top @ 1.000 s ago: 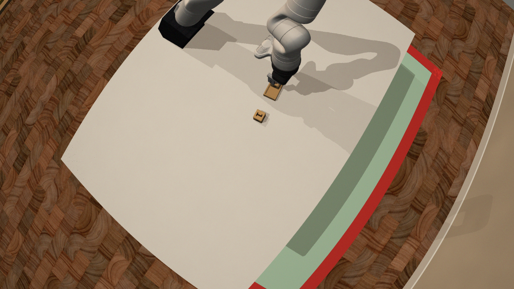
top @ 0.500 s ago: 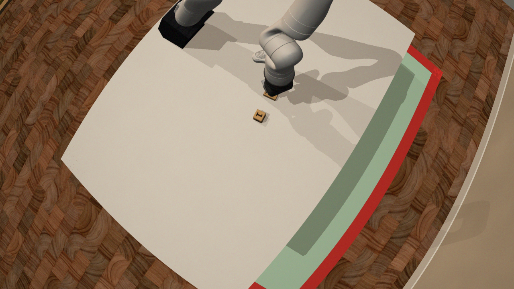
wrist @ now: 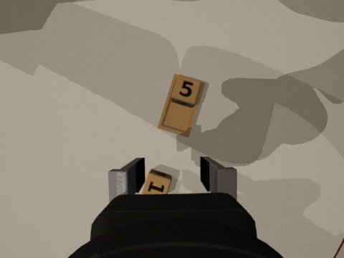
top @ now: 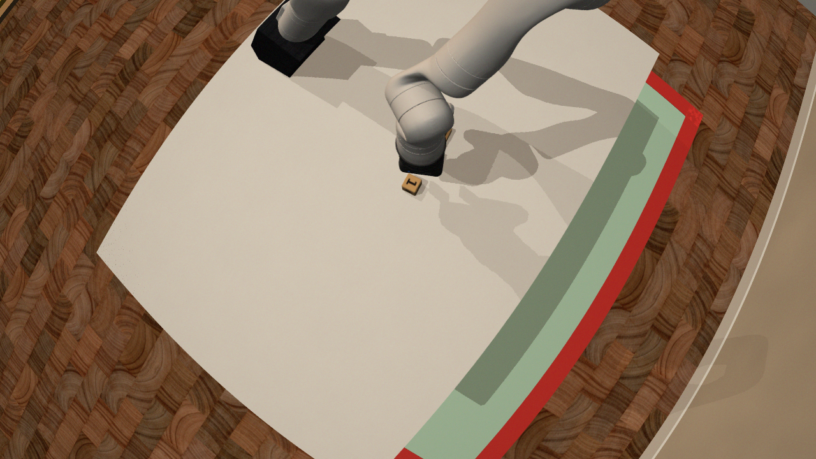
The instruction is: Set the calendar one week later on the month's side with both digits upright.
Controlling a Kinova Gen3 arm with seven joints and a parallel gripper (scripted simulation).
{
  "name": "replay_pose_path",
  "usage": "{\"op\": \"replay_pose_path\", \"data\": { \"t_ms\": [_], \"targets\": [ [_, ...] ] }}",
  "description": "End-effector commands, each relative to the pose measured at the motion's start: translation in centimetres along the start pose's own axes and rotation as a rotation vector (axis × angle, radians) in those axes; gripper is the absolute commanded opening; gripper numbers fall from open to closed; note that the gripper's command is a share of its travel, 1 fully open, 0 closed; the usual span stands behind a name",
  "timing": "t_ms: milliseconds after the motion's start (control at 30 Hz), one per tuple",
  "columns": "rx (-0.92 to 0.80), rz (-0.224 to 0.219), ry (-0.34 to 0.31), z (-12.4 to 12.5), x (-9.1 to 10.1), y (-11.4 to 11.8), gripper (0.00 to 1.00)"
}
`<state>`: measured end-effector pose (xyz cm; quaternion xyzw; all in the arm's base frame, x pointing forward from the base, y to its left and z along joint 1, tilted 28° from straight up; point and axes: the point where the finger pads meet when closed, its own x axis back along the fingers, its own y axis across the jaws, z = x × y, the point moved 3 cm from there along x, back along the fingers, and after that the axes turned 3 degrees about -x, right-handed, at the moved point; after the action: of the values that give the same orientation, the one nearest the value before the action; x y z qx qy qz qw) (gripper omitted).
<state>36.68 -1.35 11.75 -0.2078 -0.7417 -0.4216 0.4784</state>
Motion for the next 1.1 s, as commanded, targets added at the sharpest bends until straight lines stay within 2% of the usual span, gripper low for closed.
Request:
{"op": "replay_pose_path", "data": {
  "t_ms": [0, 300, 700, 733, 1067],
  "targets": [
    [-0.079, 0.010, -0.010, -1.2, -0.1, -0.9, 1.00],
    [-0.287, 0.005, -0.009, -2.9, -0.1, -1.7, 1.00],
    [-0.335, 0.004, -0.009, -3.4, -0.1, -1.9, 1.00],
    [-0.335, 0.004, -0.009, -3.4, -0.1, -1.9, 0.87],
    [-0.335, 0.004, -0.009, -3.4, -0.1, -1.9, 0.87]
  ]
}}
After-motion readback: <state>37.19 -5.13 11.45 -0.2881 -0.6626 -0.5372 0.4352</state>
